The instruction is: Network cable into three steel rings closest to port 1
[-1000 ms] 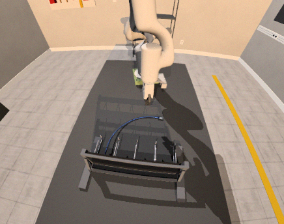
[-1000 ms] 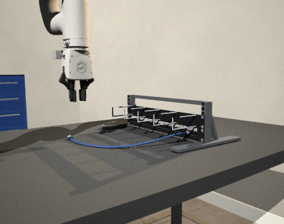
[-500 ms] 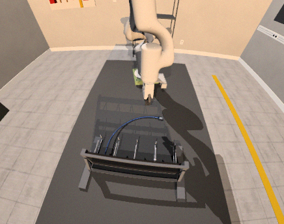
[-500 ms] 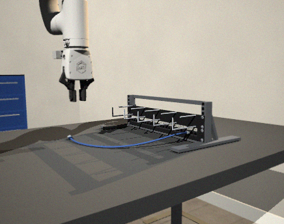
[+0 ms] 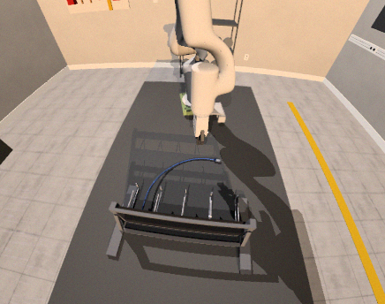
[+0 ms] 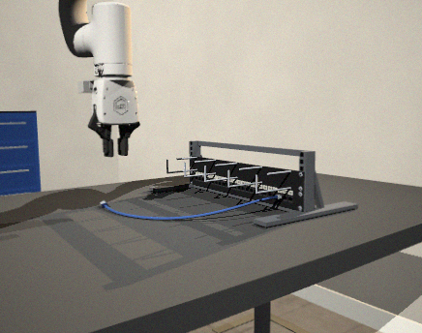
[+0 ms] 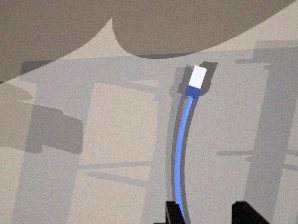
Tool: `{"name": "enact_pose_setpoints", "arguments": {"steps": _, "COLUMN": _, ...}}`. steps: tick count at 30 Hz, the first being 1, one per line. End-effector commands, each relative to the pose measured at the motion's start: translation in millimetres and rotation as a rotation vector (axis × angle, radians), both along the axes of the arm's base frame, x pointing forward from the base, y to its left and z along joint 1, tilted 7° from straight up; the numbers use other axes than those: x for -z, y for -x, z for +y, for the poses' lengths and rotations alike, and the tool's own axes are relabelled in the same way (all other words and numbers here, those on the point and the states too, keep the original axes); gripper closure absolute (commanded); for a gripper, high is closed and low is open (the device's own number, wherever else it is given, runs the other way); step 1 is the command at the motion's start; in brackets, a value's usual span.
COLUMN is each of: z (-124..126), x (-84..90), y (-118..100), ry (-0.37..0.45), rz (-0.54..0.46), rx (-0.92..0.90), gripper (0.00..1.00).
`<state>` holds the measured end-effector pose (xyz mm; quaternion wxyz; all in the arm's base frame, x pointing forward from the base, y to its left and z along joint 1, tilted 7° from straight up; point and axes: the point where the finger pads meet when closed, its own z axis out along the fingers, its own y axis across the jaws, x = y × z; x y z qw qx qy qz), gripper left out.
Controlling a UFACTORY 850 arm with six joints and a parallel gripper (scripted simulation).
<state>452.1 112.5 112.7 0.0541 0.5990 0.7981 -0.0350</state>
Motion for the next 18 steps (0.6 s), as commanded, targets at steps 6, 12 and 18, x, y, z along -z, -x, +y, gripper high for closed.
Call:
{"name": "enact_pose_setpoints", "arguments": {"steps": 6, "z": -4, "x": 38.3, "y": -3, "ry": 0.000, "rz": -0.002, "rx": 0.000, "gripper": 0.65}}
{"name": "enact_pose_setpoints", "arguments": {"steps": 12, "z": -7, "x": 56.5, "y": -3, "ry": 0.000, "rz": -0.002, "rx": 0.000, "gripper": 0.65}}
{"name": "enact_pose_setpoints", "arguments": {"steps": 18, "z": -10, "x": 80.4, "y": -4, "ry": 0.000, "rz": -0.002, "rx": 0.000, "gripper": 0.65}}
